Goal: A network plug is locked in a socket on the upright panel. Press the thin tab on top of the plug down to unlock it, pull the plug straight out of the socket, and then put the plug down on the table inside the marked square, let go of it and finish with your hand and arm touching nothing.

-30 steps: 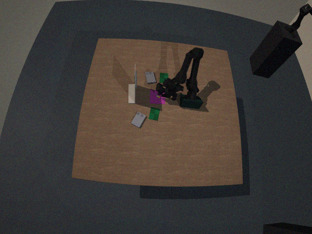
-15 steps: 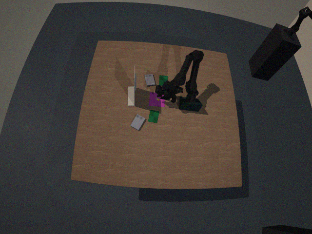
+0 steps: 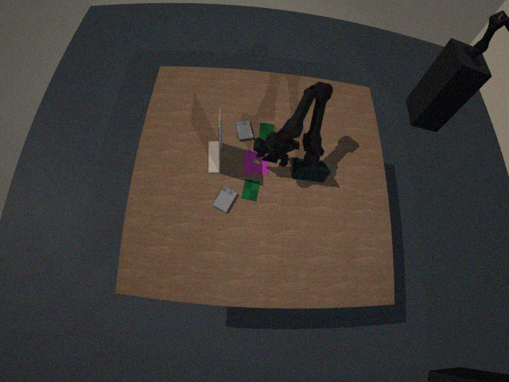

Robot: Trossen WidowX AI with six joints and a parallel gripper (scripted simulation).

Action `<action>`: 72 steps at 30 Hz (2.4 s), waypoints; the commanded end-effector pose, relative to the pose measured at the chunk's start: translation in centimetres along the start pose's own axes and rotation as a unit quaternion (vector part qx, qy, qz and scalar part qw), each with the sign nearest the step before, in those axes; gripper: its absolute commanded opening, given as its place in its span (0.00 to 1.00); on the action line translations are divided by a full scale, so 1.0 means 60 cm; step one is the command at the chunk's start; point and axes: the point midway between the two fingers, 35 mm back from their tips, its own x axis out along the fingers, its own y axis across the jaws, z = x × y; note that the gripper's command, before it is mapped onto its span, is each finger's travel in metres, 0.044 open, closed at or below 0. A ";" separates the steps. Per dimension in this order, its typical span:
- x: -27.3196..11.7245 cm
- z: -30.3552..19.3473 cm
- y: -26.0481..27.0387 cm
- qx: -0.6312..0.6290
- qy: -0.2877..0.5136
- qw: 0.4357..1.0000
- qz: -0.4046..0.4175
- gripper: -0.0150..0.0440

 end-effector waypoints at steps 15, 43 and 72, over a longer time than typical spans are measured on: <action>-0.025 0.001 0.017 0.004 -0.002 1.000 0.002 0.52; -0.070 0.009 0.038 0.003 -0.007 1.000 0.007 0.52; -0.155 0.003 0.101 0.000 -0.002 1.000 0.004 0.52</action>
